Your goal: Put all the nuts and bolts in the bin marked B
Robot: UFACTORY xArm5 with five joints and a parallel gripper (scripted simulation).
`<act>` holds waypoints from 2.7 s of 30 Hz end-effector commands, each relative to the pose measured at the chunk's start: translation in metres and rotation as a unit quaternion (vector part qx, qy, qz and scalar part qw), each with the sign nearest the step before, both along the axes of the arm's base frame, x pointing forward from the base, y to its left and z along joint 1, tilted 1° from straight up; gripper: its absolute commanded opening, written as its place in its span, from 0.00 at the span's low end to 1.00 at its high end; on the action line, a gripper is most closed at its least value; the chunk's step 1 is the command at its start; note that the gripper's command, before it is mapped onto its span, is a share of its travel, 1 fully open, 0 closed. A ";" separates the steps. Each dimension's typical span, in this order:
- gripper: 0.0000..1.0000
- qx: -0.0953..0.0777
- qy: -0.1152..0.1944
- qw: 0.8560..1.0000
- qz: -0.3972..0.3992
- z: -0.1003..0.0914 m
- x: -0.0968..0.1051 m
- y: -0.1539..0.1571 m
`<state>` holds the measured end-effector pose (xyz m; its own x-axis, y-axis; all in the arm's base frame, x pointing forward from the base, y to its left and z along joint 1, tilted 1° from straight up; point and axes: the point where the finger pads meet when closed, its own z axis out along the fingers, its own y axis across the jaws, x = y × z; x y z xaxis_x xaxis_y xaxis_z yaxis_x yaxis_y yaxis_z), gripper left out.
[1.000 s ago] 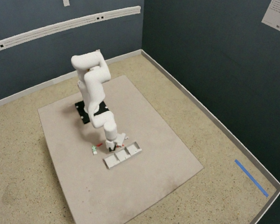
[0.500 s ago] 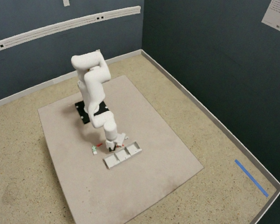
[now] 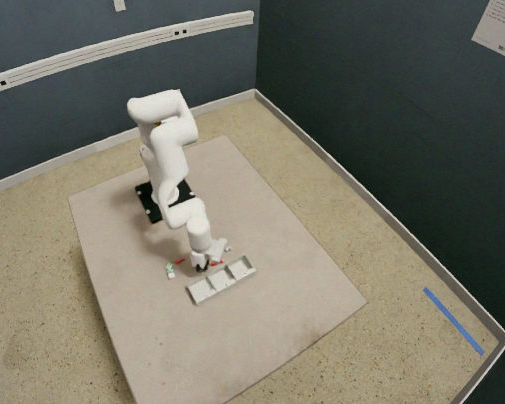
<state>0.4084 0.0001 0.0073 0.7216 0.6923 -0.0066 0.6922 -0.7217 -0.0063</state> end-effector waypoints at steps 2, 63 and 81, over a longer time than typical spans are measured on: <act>0.11 0.000 -0.002 1.000 0.000 0.015 0.002 0.000; 0.11 0.002 -0.003 0.920 0.393 0.055 0.083 0.030; 0.11 0.002 -0.003 0.920 0.393 0.047 0.082 0.030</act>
